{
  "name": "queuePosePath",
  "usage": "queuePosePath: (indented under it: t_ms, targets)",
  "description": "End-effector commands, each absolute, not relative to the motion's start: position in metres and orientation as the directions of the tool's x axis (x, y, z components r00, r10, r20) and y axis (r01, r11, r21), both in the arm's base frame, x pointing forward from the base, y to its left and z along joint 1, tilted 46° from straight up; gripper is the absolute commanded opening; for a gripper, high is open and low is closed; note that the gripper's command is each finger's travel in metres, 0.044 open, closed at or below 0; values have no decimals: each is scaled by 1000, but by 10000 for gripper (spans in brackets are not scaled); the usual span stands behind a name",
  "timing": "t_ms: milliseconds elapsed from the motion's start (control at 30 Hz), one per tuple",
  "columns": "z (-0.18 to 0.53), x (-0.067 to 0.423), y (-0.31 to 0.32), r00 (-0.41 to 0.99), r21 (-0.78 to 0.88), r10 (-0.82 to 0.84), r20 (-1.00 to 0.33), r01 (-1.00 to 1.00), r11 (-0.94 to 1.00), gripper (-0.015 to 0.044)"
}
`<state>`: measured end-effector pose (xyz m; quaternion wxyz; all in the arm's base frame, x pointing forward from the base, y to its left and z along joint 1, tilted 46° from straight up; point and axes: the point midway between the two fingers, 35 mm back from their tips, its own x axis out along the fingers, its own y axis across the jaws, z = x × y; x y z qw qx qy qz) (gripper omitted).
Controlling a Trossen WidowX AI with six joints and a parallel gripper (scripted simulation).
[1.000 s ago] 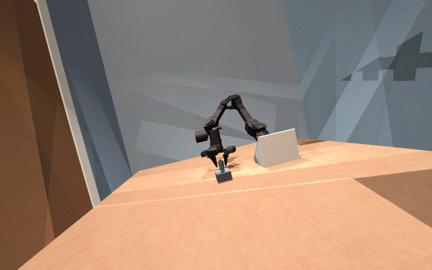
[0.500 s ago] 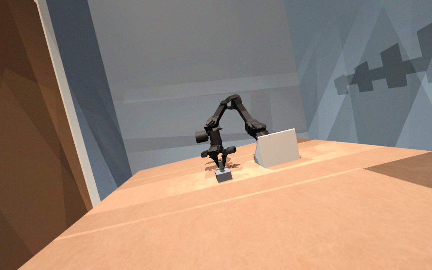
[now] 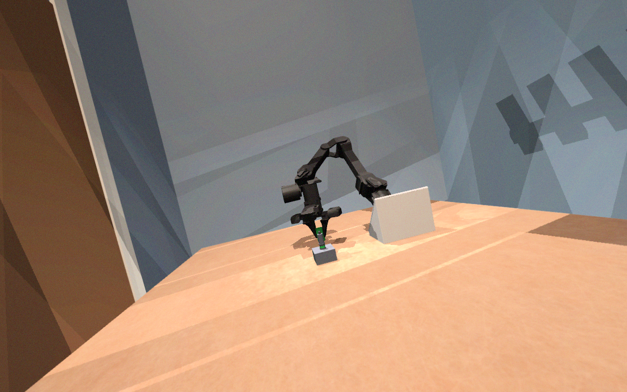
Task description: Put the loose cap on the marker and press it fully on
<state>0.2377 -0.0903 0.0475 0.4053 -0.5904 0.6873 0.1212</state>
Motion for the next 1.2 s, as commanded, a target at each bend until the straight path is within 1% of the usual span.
queuePosePath:
  t_ms: [0, 467, 1167]
  targets:
    - [56, 240, -81, 34, -323, -711, -703, -906, 275, 0]
    - [76, 237, -62, 35, -324, -714, -700, -906, 272, 0]
    - [47, 256, 1, 43, -308, -690, -722, -914, 265, 0]
